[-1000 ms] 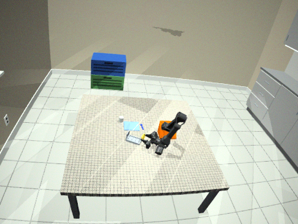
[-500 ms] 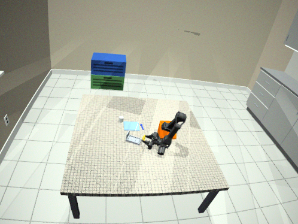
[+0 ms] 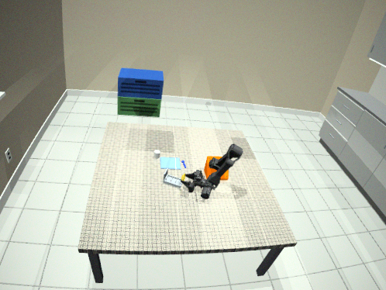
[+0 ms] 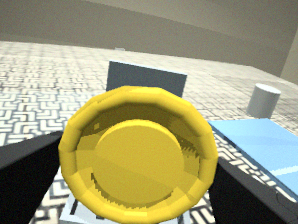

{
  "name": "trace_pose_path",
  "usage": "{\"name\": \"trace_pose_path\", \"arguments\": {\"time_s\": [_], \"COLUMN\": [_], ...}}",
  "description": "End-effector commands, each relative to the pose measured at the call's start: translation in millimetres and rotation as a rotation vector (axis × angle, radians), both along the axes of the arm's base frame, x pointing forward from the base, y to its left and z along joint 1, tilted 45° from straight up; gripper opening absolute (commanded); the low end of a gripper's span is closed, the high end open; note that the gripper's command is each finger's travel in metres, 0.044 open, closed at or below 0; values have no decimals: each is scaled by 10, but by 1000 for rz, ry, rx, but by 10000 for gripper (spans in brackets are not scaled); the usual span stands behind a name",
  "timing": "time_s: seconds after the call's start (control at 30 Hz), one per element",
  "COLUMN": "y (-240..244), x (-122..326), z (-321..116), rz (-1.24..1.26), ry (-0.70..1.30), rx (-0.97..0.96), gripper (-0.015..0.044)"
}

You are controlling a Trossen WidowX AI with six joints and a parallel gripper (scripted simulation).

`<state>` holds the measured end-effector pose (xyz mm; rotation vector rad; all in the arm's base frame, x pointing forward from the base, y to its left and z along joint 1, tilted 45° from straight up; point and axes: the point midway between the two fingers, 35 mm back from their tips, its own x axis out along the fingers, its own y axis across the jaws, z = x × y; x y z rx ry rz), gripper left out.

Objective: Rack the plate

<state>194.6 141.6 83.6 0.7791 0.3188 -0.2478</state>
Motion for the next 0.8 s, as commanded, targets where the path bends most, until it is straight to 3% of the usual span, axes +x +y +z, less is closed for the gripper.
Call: {"name": "trace_pose_path", "arguments": {"time_s": [0.0,0.77], "y": [-11,-59], "x": [28,289], "z": [-15,-101], "rz": [2,-4], "ry": [1,-6], "rx": [-4,8], "gripper": [0,0]}}
